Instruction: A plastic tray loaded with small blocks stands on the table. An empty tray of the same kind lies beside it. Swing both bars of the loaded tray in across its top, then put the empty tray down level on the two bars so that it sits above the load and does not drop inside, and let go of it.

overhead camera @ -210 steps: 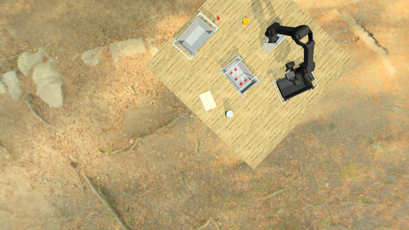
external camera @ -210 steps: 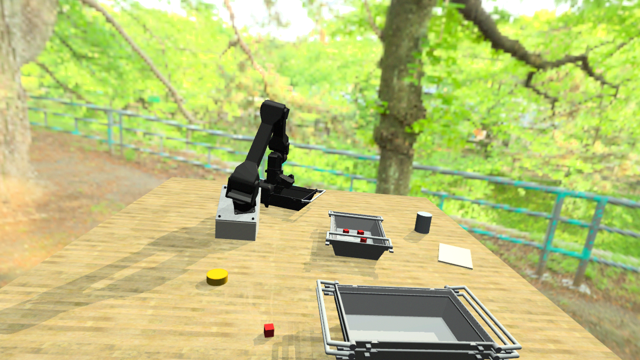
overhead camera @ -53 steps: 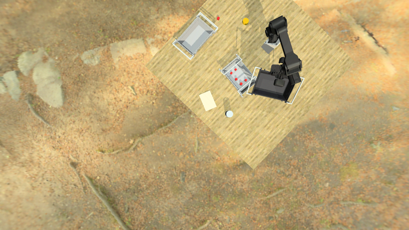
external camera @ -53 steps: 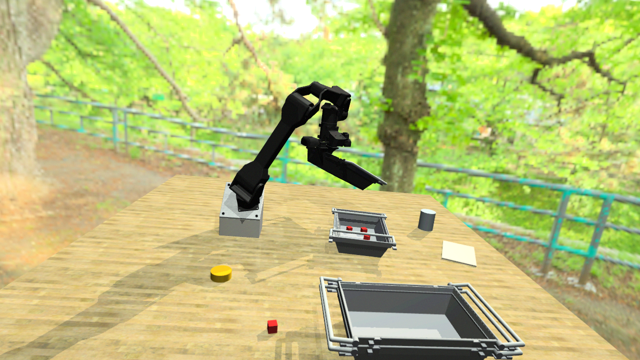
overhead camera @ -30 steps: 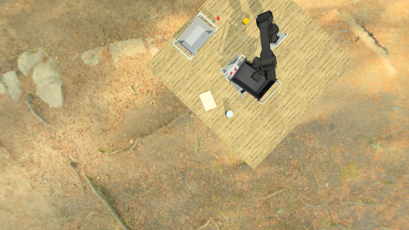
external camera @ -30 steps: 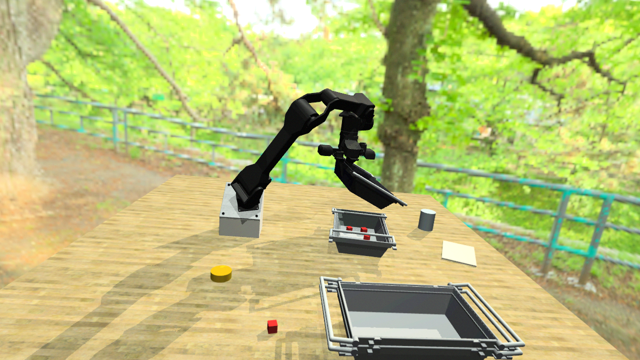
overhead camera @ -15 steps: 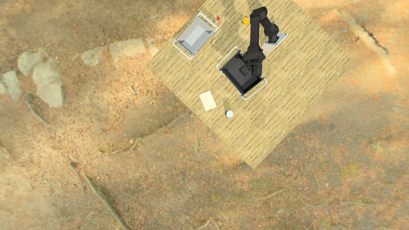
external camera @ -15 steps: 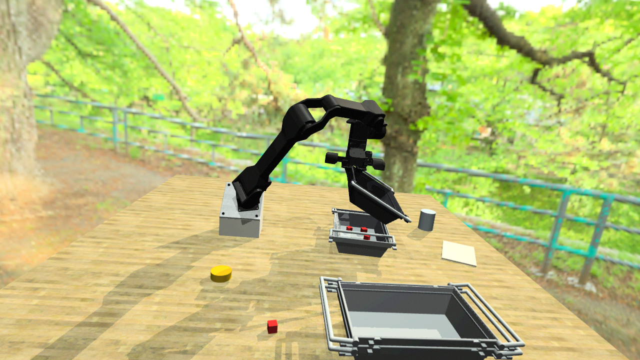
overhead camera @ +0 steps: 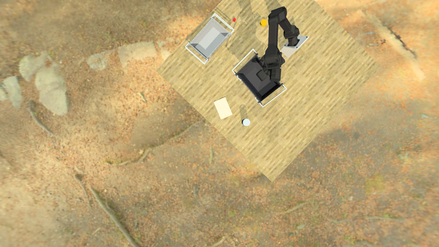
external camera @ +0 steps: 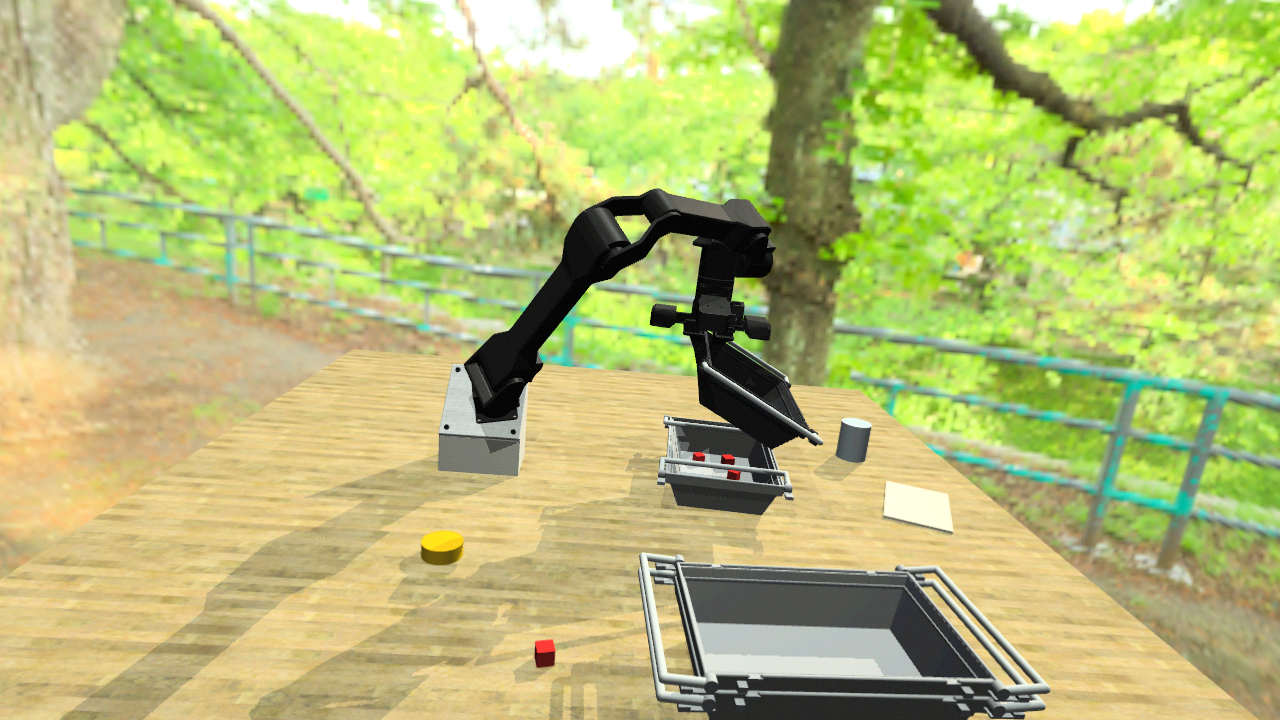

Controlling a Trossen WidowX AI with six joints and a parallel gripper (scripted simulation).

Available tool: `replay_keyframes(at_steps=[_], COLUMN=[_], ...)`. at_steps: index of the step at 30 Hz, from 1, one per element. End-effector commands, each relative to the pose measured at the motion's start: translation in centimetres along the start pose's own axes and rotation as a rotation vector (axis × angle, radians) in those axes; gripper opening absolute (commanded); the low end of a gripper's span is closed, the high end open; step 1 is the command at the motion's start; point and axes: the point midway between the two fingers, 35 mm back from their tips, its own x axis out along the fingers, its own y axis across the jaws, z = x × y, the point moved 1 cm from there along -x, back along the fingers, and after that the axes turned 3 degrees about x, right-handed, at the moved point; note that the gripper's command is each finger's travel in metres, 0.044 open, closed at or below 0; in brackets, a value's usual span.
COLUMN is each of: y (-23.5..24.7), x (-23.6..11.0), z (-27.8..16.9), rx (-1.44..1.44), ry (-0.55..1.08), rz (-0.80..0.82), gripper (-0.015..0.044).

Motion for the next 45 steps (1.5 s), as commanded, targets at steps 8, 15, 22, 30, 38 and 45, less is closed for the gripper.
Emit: replay_keyframes(at_steps=[8,15,22,30,38,45], y=[0.0,0.0,0.0,0.0,0.0,0.0], x=[-0.4,-0.4,-0.4,-0.4,0.5,1.6], z=[-0.1,0.0,0.0,0.0,-0.1,-0.1], rx=[0.000,0.000,0.000,0.000,0.000,0.000], ry=[0.001,0.001,0.001,0.001,0.001,0.001], rz=[0.019,0.019,0.019,0.019,0.020,0.020], gripper=[0.0000,0.0000,0.0000,0.0000,0.0000,0.0000])
